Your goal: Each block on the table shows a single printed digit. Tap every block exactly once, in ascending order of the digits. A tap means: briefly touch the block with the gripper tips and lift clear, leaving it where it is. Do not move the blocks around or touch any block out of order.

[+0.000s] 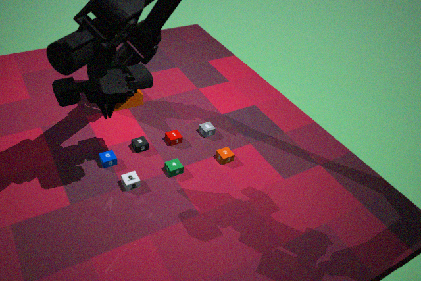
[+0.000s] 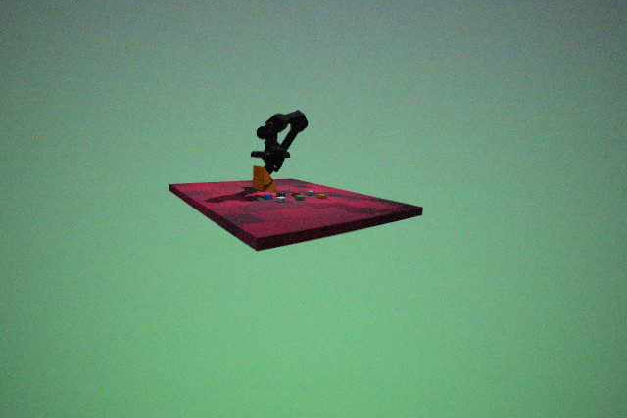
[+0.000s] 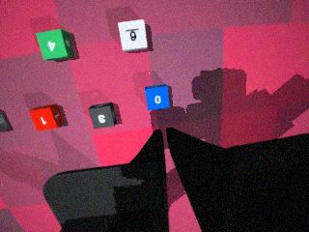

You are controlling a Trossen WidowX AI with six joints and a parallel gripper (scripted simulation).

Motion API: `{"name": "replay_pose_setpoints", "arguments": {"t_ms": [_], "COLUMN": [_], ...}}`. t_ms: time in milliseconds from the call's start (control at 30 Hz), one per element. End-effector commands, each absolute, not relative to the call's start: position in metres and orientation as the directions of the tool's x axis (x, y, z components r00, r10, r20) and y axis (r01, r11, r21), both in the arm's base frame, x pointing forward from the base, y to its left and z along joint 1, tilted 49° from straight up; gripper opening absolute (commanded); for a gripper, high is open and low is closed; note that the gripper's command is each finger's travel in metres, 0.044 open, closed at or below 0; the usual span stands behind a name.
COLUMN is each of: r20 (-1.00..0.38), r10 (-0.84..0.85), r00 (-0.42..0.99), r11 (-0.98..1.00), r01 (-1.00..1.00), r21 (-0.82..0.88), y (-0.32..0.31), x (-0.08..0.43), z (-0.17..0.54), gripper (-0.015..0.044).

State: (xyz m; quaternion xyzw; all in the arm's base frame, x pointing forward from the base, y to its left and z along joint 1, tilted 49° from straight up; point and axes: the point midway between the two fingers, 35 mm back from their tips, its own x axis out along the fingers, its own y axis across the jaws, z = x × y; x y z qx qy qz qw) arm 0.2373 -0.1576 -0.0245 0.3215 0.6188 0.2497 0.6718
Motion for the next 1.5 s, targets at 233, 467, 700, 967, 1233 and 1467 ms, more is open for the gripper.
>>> {"name": "replay_pose_setpoints", "arguments": {"t_ms": [233, 467, 700, 967, 1233, 1467], "r20": [-0.666, -0.664, -0.66, -0.66, -0.66, -0.659], "r10": [0.738, 0.74, 0.744, 0.744, 0.744, 0.745], "r00": [0.106, 0.106, 0.107, 0.107, 0.107, 0.107], "r11": [0.665, 0.663, 0.658, 0.659, 0.658, 0.657], "r01": [0.054, 0.053, 0.051, 0.051, 0.051, 0.051], "r21": [0.745, 0.747, 0.751, 0.751, 0.751, 0.752], "y": [-0.059, -0.035, 0.018, 0.022, 0.032, 0.04], "x": [0.25, 0.249, 0.255, 0.256, 0.257, 0.258], "z": [0.089, 0.095, 0.05, 0.047, 0.038, 0.031], "gripper": [0.002, 0.002, 0.002, 0.002, 0.002, 0.002]}}
